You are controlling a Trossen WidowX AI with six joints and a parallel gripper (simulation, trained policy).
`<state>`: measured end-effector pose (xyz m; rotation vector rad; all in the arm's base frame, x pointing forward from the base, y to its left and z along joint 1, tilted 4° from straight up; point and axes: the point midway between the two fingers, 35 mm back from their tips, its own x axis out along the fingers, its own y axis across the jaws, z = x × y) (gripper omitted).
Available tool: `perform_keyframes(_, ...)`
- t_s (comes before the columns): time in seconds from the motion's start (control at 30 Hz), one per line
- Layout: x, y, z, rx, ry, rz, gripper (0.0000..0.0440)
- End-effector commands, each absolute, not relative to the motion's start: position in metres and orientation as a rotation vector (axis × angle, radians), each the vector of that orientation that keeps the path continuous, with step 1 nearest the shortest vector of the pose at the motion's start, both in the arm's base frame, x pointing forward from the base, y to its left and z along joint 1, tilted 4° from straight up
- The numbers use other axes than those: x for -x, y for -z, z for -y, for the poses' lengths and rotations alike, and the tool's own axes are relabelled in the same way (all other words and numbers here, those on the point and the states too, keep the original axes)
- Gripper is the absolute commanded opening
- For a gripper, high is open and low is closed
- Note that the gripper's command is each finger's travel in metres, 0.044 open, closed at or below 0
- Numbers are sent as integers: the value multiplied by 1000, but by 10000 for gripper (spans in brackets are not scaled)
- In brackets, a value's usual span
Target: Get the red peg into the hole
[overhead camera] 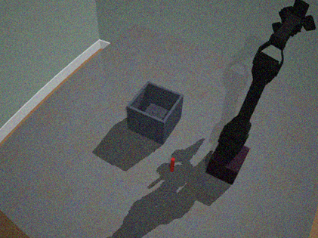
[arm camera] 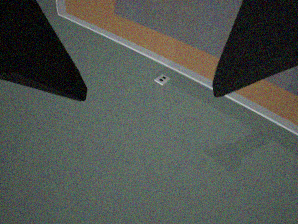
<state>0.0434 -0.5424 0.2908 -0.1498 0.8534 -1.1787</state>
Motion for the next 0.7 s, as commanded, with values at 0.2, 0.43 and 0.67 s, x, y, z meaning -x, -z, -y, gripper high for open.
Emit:
perform_keyframes(0.2,-96,-326,533,271,1170,-801,440)
perform_keyframes(0.43,-125,-340,523,334,1146,-790,440)
perform_keyframes(0.67,-151,-350,511,393,1115,-795,440)
